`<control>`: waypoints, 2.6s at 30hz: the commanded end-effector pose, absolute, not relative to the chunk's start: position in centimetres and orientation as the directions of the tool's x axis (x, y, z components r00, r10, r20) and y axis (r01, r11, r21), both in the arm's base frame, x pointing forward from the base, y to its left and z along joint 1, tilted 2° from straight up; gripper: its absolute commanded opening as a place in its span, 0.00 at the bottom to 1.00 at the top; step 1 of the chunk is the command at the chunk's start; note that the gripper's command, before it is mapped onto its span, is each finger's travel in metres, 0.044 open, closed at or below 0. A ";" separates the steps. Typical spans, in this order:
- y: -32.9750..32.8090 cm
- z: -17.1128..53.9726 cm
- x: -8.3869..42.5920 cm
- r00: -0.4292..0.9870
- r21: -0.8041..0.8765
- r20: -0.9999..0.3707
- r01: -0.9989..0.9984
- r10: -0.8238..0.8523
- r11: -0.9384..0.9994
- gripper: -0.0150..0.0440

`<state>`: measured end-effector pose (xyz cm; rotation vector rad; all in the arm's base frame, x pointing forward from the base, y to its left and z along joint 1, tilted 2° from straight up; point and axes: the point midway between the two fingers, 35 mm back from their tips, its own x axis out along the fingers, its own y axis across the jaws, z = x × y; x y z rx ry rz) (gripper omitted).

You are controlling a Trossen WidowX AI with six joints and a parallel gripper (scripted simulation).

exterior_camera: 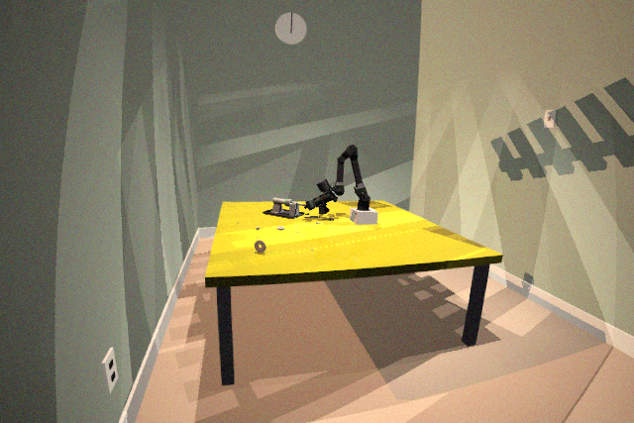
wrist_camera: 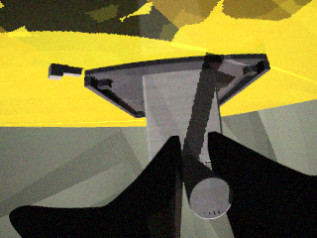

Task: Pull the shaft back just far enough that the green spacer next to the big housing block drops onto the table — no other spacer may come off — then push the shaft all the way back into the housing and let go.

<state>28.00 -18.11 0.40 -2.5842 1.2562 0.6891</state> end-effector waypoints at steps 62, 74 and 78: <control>-18.6 0.5 28.4 0.533 0.031 -0.483 -0.783 -0.695 -0.621 0.25; -18.9 0.5 28.6 0.533 0.031 -0.483 -0.783 -0.695 -0.621 0.25; -19.0 0.5 28.7 0.533 0.031 -0.483 -0.783 -0.695 -0.621 0.25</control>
